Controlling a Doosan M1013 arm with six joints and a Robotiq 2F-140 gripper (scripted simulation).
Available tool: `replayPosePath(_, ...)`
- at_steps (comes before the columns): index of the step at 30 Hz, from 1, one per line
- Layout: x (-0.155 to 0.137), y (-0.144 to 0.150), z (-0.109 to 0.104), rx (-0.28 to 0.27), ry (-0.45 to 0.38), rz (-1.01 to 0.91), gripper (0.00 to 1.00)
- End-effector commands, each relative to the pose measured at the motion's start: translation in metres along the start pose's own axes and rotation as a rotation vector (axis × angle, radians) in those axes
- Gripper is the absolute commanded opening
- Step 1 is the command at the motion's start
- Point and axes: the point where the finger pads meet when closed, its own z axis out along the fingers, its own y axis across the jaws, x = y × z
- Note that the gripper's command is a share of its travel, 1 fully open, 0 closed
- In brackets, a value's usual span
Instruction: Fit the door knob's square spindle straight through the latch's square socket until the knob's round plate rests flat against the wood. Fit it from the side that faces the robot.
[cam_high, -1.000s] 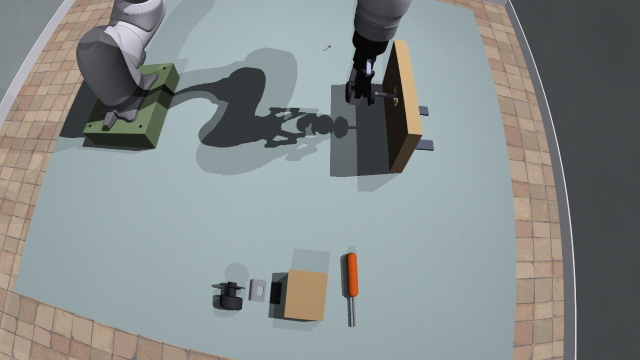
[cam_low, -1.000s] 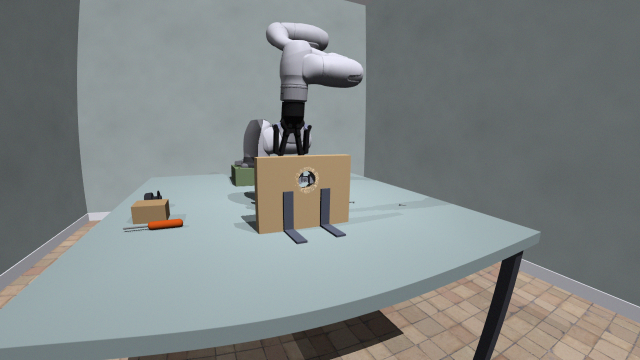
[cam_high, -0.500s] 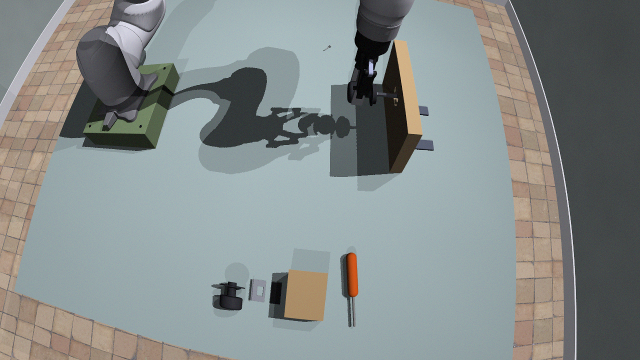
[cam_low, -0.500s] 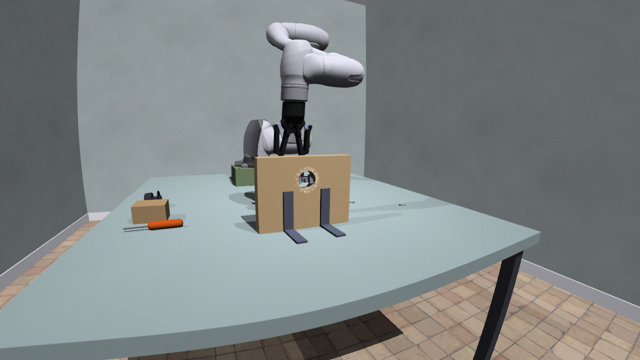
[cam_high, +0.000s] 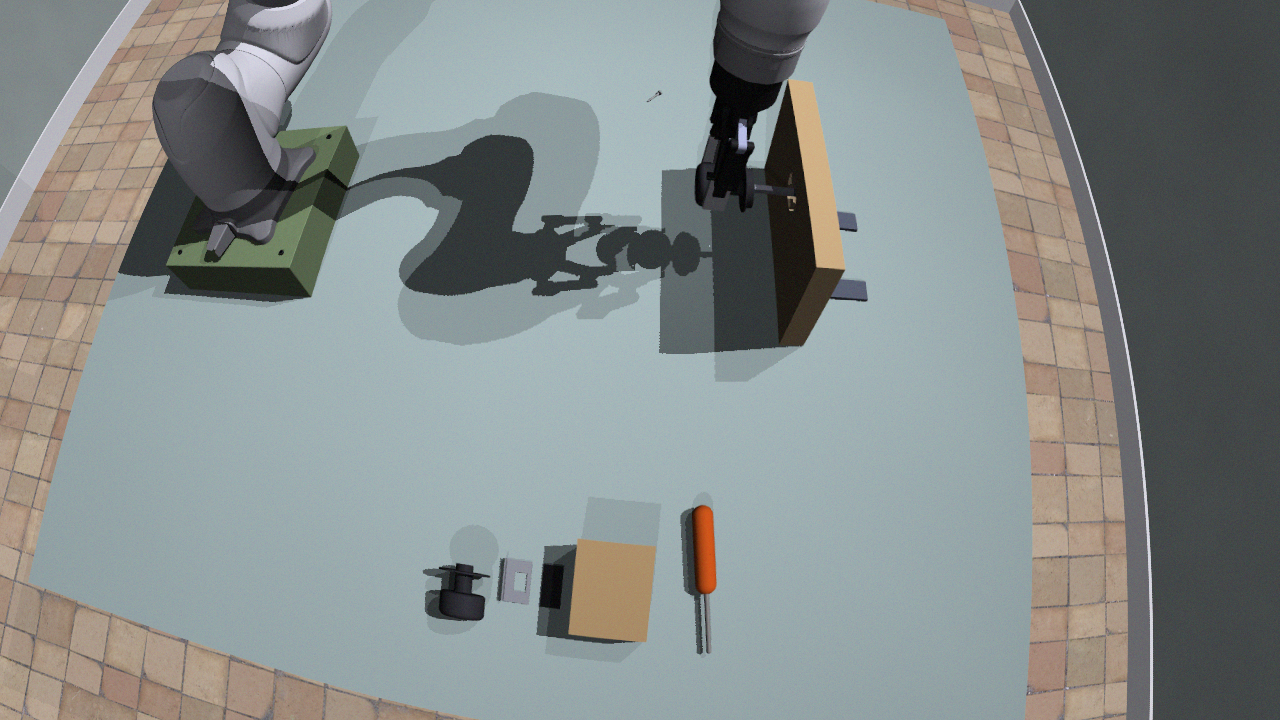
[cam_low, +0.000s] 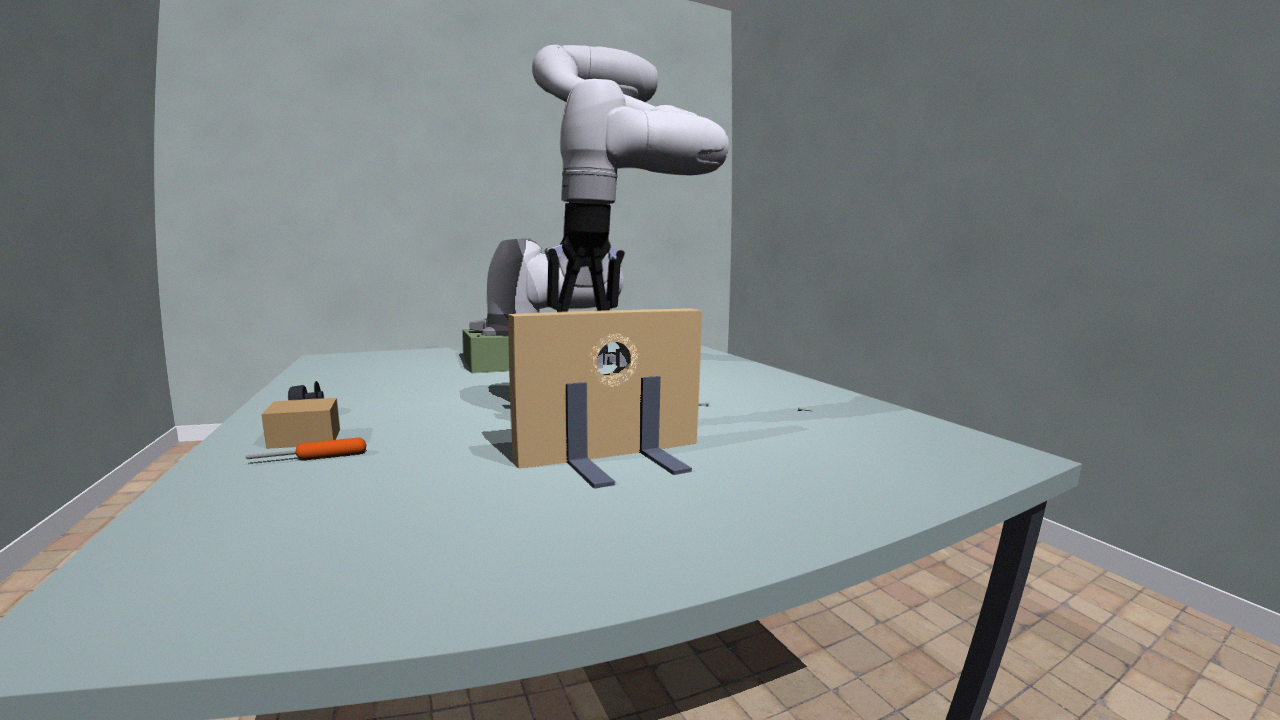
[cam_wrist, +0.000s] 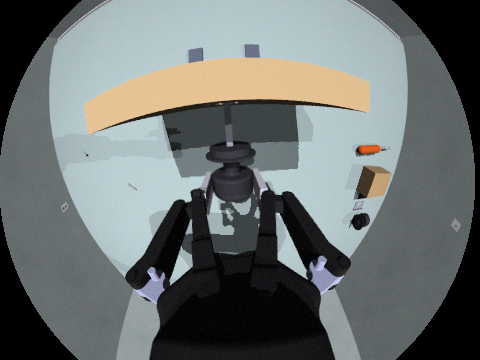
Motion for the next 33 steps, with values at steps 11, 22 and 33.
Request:
replayPosePath(11,0.0046,0.0,-0.0005,0.0,0.0,0.0,0.42)
replayPosePath(22,0.0047,0.0,-0.0005,0.0,0.0,0.0,0.42)
replayPosePath(33,0.0087,0.0,-0.0008,0.0,0.0,0.0,0.42)
